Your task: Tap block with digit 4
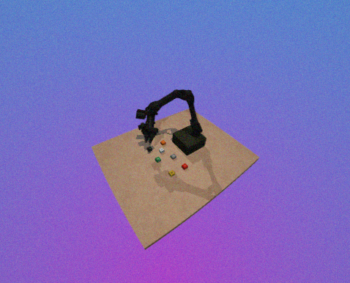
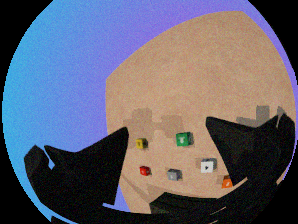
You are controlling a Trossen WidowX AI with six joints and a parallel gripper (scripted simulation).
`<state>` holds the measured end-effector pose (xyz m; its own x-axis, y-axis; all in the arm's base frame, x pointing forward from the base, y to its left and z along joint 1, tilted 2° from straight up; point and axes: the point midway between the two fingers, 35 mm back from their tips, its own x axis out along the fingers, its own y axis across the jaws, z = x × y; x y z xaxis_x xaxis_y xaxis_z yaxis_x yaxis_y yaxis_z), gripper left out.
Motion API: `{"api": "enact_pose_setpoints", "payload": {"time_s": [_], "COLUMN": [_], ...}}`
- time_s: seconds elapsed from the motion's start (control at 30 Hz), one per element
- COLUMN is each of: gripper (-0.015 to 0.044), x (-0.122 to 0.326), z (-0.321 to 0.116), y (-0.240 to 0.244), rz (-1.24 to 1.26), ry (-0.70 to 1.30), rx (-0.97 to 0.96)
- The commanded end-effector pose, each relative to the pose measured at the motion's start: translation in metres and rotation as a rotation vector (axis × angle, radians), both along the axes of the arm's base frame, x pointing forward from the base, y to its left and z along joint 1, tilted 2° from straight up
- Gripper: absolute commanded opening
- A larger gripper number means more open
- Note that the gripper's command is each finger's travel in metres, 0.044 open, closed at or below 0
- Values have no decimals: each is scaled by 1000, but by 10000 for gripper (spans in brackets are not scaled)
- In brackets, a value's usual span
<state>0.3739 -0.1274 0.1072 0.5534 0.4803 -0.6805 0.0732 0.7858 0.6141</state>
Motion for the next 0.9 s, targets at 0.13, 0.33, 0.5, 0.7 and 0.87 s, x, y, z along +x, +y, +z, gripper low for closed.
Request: {"api": "enact_pose_setpoints", "payload": {"time_s": [0.13, 0.33, 0.5, 0.7, 0.87], "gripper": [400, 400, 400, 400, 400], "x": [-66, -164, -167, -167, -167], "z": [-23, -34, -34, -34, -34], "y": [-23, -44, -45, -45, -45], "rz": [24, 159, 165, 165, 165], "ry": [207, 521, 531, 531, 531], "rx": [-283, -576, -583, -583, -583]}}
